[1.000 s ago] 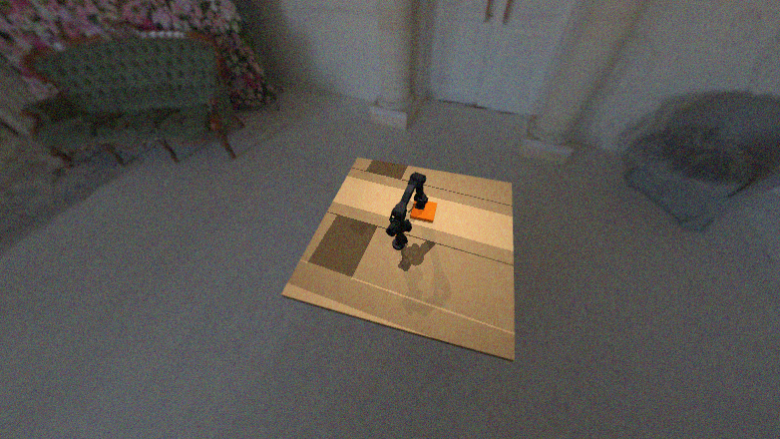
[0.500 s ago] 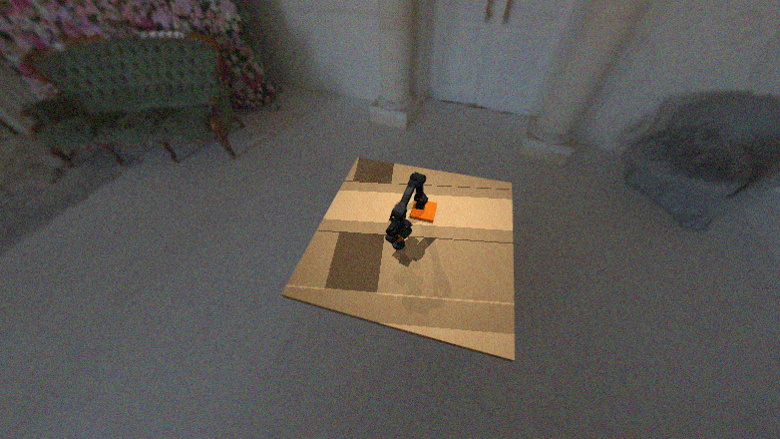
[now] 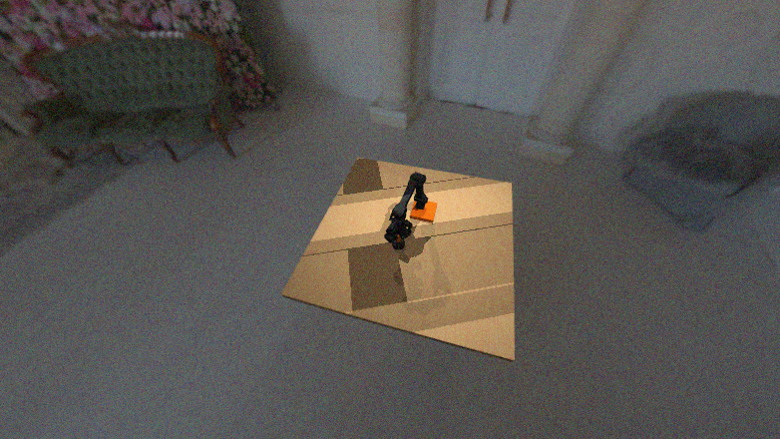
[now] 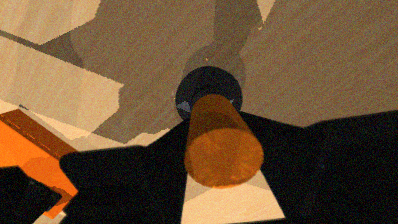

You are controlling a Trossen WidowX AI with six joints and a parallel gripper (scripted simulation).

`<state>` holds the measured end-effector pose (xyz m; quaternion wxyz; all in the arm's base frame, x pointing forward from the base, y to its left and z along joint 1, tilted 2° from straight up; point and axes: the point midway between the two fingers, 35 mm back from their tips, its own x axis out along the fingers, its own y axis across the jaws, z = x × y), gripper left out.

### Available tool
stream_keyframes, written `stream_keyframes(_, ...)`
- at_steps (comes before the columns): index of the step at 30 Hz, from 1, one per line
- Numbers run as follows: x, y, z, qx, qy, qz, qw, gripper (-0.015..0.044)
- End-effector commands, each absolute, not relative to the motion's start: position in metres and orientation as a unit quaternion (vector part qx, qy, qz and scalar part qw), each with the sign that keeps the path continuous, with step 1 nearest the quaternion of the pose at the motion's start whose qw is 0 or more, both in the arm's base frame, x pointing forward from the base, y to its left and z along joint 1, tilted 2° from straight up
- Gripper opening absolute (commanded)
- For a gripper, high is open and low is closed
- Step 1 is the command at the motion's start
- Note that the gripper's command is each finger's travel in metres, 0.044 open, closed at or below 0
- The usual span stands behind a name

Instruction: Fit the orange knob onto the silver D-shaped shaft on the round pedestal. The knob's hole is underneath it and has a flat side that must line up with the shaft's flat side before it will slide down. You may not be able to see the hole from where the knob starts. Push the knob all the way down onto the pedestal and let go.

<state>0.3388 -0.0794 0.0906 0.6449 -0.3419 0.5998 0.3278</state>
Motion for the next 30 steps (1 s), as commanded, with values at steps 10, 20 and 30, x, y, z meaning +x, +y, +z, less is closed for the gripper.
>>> stream_keyframes(10, 0.3362, -0.0794, 0.0954, -0.333, 0.604, 0.317, 0.651, 0.0000)
stream_keyframes(20, 0.3391, -0.0799, 0.0970, -0.272, 0.630, 0.261, 0.679, 0.0000)
stream_keyframes(30, 0.3380, -0.0793, 0.0927, -0.272, 0.631, 0.261, 0.679, 0.0000)
